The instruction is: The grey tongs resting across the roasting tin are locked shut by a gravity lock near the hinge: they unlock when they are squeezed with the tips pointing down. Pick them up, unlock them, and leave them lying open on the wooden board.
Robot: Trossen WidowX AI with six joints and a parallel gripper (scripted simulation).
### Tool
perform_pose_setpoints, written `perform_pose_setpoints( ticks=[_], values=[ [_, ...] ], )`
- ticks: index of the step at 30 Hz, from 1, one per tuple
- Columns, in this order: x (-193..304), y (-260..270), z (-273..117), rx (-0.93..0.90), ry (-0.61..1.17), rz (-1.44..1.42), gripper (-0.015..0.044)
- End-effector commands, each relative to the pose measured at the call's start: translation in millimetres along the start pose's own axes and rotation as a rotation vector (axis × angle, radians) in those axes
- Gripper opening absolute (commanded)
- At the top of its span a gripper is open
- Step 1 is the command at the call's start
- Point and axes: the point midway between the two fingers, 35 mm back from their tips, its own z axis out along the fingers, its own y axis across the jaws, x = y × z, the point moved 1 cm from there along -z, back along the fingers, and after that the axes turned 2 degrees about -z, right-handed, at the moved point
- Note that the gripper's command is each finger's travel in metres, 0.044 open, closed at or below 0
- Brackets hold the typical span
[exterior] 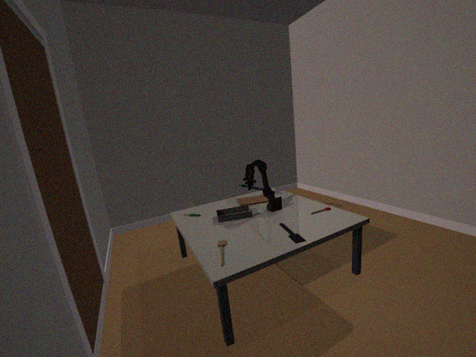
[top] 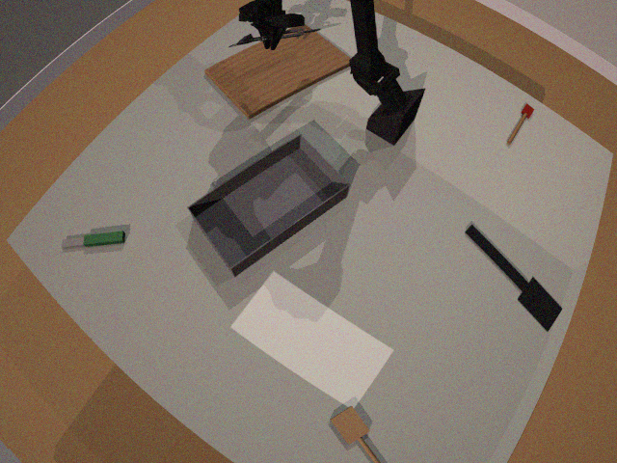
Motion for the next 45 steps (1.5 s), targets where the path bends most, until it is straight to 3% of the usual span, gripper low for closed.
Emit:
perform_pose_setpoints(
  ticks=[1,14,28,35,45],
  values=[
    [0,2,0,-0.002,-0.068,-0.009,-0.015],
    [0,-2,-6,0.076,-0.271,-0.026,-0.015],
    [4,-16,-23,0.284,-0.451,-0.052,-0.015],
    [8,-24,-35,0.41,-0.506,-0.067,-0.015],
    [8,-24,-35,0.413,-0.507,-0.067,-0.015]
  ],
)
